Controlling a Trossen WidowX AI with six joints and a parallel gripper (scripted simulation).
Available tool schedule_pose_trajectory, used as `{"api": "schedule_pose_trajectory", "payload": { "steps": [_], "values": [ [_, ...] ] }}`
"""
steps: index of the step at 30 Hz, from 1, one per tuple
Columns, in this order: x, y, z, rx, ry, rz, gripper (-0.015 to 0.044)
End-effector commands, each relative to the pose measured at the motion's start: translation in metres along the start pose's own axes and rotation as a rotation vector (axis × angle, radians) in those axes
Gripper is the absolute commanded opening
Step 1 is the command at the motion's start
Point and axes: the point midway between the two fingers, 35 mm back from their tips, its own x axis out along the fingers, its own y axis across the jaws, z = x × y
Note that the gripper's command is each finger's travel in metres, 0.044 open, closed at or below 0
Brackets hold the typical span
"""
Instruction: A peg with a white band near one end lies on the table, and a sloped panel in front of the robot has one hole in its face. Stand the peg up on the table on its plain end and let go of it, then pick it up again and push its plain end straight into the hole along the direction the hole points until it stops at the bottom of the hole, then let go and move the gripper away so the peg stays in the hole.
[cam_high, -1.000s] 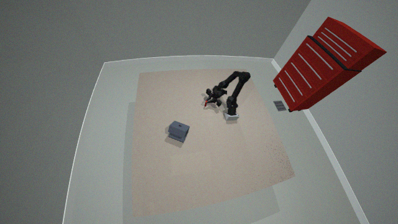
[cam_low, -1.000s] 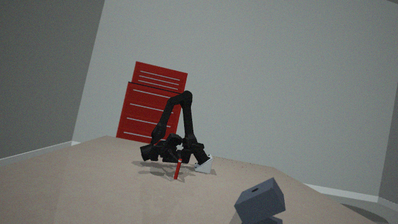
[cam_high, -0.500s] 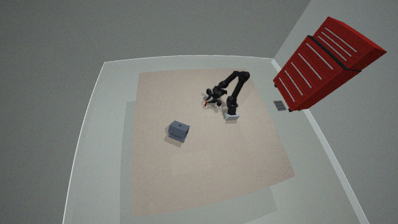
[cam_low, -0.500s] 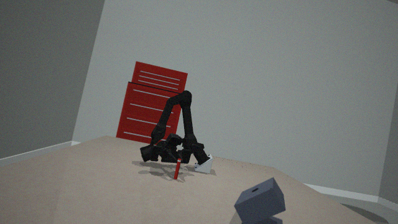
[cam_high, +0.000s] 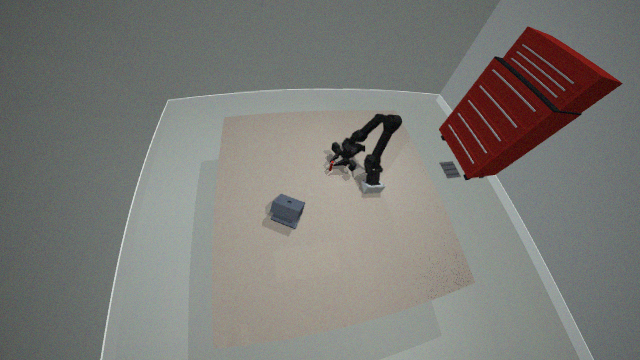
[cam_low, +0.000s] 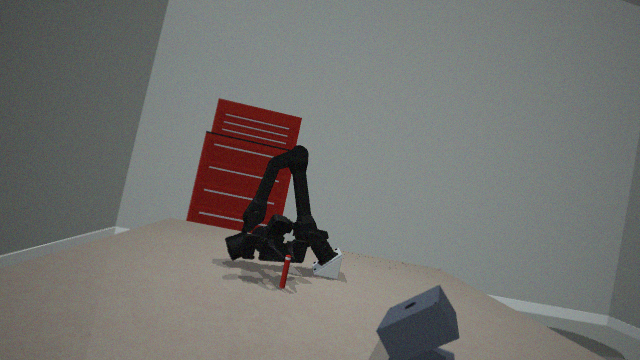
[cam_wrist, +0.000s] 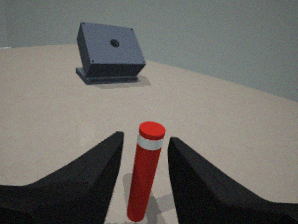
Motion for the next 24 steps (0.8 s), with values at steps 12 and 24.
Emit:
{"api": "schedule_pose_trajectory", "payload": {
  "steps": [12,24],
  "values": [
    [0.0,0.0001,0.0,0.0,0.001,0.0,0.0314],
    [0.0,0.0001,0.0,0.0,0.001,0.0,0.044]
  ]
}}
